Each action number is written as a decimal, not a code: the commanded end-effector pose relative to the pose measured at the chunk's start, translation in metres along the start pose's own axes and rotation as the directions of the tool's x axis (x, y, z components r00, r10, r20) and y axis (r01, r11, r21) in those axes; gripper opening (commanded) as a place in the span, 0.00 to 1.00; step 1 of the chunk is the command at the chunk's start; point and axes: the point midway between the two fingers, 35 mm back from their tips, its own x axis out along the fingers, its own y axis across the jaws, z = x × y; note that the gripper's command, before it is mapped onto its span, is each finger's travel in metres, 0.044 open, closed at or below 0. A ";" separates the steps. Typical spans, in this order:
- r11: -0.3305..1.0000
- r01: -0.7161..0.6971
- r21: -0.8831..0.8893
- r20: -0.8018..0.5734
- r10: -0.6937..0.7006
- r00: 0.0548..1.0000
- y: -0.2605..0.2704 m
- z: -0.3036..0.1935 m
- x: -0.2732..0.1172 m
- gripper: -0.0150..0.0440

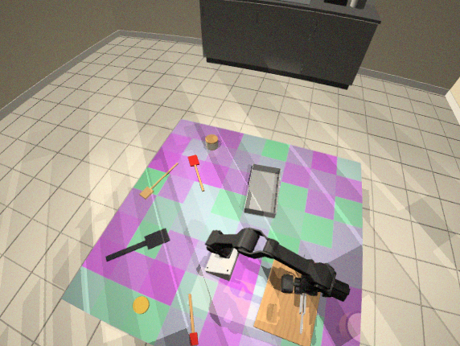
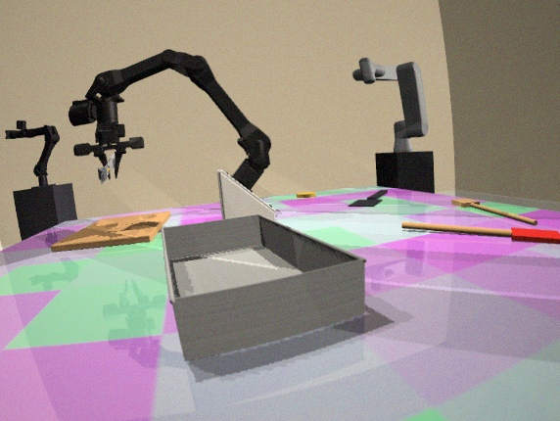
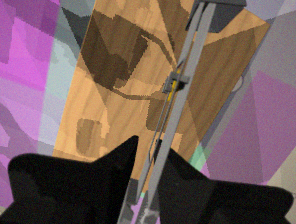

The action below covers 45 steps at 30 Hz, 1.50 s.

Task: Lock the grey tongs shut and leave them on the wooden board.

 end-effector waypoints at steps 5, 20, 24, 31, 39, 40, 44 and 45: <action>1.000 0.001 -0.003 0.002 -0.001 1.000 -0.002 0.000 0.013 0.00; 1.000 0.001 -0.003 0.002 -0.001 1.000 -0.003 -0.001 0.038 0.00; 1.000 0.001 -0.003 0.002 -0.001 1.000 -0.003 -0.001 0.045 0.00; 1.000 0.001 -0.003 0.002 -0.001 1.000 -0.002 -0.001 0.056 0.00; 1.000 0.001 -0.003 0.002 -0.001 1.000 -0.001 0.000 0.069 0.00; 1.000 0.001 -0.003 0.002 -0.001 1.000 -0.001 0.000 0.071 0.00; 1.000 0.001 -0.003 0.002 -0.001 1.000 0.000 0.000 0.077 0.00; 1.000 0.001 -0.003 0.002 -0.001 1.000 0.000 0.000 0.079 0.00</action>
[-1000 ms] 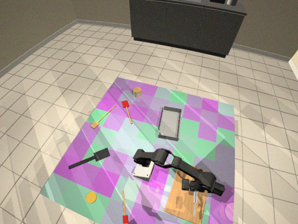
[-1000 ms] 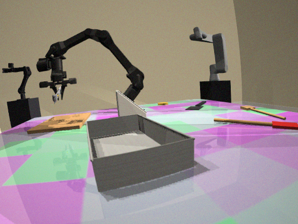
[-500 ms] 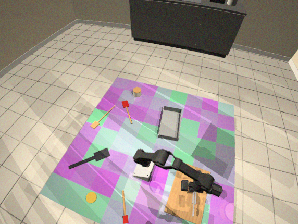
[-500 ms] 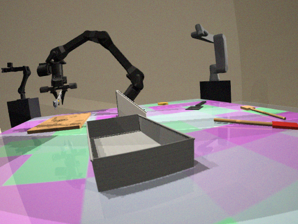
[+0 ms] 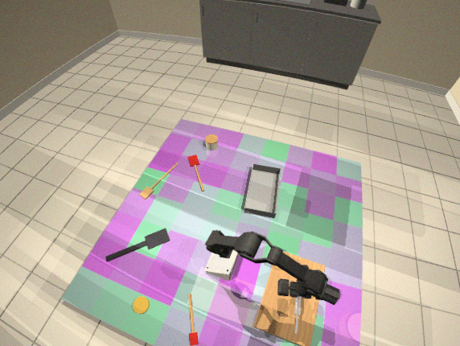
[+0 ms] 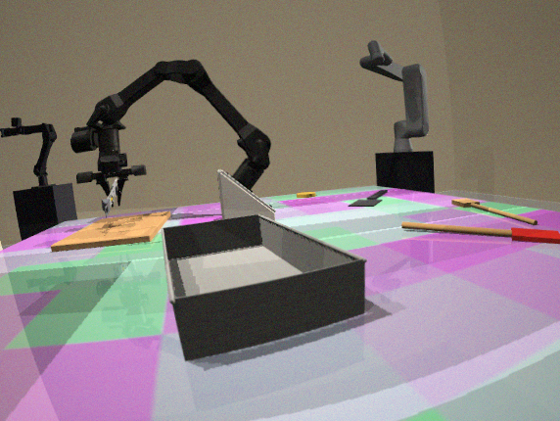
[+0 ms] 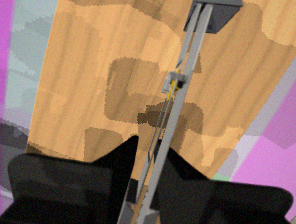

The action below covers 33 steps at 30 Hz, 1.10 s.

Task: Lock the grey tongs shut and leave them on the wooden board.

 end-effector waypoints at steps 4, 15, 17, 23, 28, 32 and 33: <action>1.000 -0.002 -0.003 -0.004 0.002 1.000 0.002 0.000 0.012 0.00; 1.000 -0.003 -0.003 -0.004 0.003 1.000 0.004 0.001 0.023 0.00; 1.000 -0.003 0.000 0.001 0.003 1.000 0.004 0.002 0.022 0.04; 1.000 -0.003 0.000 0.001 0.003 1.000 0.004 0.002 0.022 0.31; 1.000 -0.003 0.000 0.001 0.003 1.000 0.004 0.002 0.022 0.53; 1.000 -0.003 0.000 0.001 0.003 1.000 0.004 0.002 0.022 0.71; 1.000 -0.003 0.000 0.001 0.003 1.000 0.004 0.002 0.022 0.76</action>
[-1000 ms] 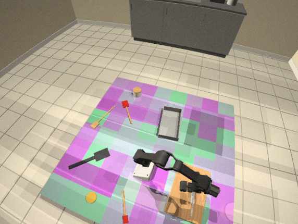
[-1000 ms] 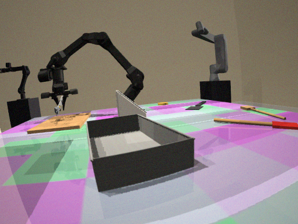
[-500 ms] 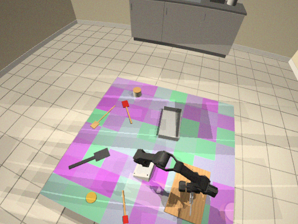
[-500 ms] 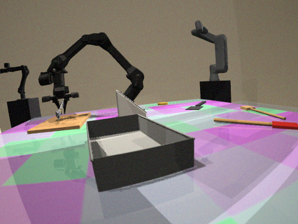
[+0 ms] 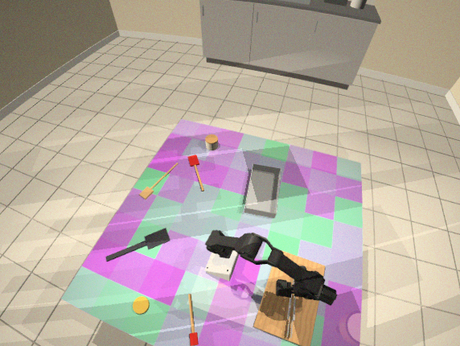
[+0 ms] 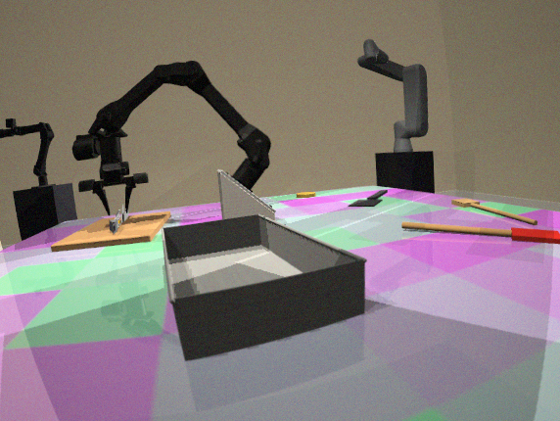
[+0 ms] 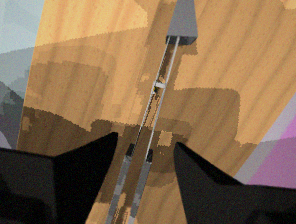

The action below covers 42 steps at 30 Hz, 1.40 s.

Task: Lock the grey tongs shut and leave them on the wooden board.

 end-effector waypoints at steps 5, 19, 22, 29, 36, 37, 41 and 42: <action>1.000 0.000 0.000 0.000 0.000 1.000 0.000 0.000 0.000 0.98; 1.000 0.012 -0.008 0.002 -0.012 1.000 -0.035 0.092 -0.080 1.00; 1.000 0.007 -0.012 0.005 -0.007 1.000 -0.037 0.131 -0.104 1.00; 1.000 0.004 -0.013 0.006 -0.004 1.000 -0.036 0.150 -0.114 1.00; 1.000 0.002 -0.029 -0.008 -0.002 1.000 -0.033 0.150 -0.151 1.00; 1.000 0.001 -0.032 -0.010 -0.002 1.000 -0.032 0.150 -0.156 1.00; 0.999 0.001 -0.032 -0.010 -0.002 1.000 -0.032 0.150 -0.157 1.00; 0.999 0.001 -0.032 -0.010 -0.002 1.000 -0.032 0.150 -0.157 1.00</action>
